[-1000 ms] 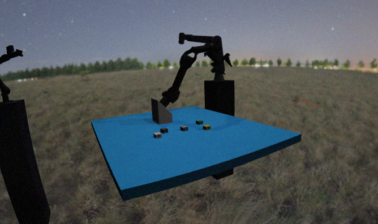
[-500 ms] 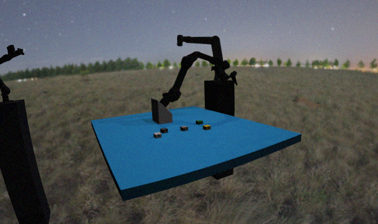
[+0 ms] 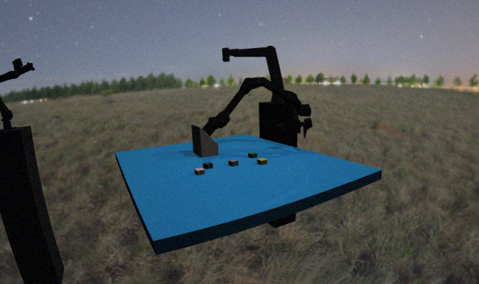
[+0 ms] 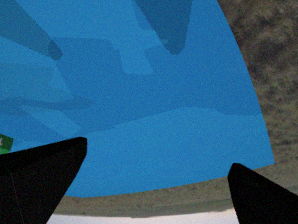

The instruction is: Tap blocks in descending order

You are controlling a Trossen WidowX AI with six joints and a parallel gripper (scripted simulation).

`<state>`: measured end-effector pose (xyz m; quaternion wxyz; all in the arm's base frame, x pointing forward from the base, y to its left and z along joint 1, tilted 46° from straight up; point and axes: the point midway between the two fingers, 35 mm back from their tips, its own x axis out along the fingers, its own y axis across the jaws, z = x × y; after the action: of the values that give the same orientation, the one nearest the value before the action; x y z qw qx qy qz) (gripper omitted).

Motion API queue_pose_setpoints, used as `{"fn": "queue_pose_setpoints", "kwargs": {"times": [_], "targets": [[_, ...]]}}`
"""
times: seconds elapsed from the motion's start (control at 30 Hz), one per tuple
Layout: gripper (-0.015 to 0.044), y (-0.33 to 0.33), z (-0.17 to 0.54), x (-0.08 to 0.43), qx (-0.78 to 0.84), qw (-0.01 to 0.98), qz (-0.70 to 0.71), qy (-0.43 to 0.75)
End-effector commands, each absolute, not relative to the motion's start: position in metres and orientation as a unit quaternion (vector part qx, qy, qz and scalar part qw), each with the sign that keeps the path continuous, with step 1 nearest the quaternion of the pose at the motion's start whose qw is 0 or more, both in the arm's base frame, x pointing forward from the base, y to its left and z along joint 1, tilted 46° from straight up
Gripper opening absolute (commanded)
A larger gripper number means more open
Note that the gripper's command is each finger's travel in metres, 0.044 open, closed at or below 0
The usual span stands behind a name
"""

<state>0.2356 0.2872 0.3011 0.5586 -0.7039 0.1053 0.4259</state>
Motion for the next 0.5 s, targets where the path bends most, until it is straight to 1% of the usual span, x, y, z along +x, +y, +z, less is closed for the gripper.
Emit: {"fn": "queue_pose_setpoints", "kwargs": {"times": [0.0, 0.23, 0.47], "targets": [[0.0400, 0.257, 0.251, 0.279, -0.671, 0.561, 0.437, 0.210], [0.0400, 0.187, 0.178, 0.332, -0.573, 0.580, 0.444, 0.372], [0.0400, 0.100, 0.110, 0.354, -0.418, 0.608, 0.436, 0.516]]}}
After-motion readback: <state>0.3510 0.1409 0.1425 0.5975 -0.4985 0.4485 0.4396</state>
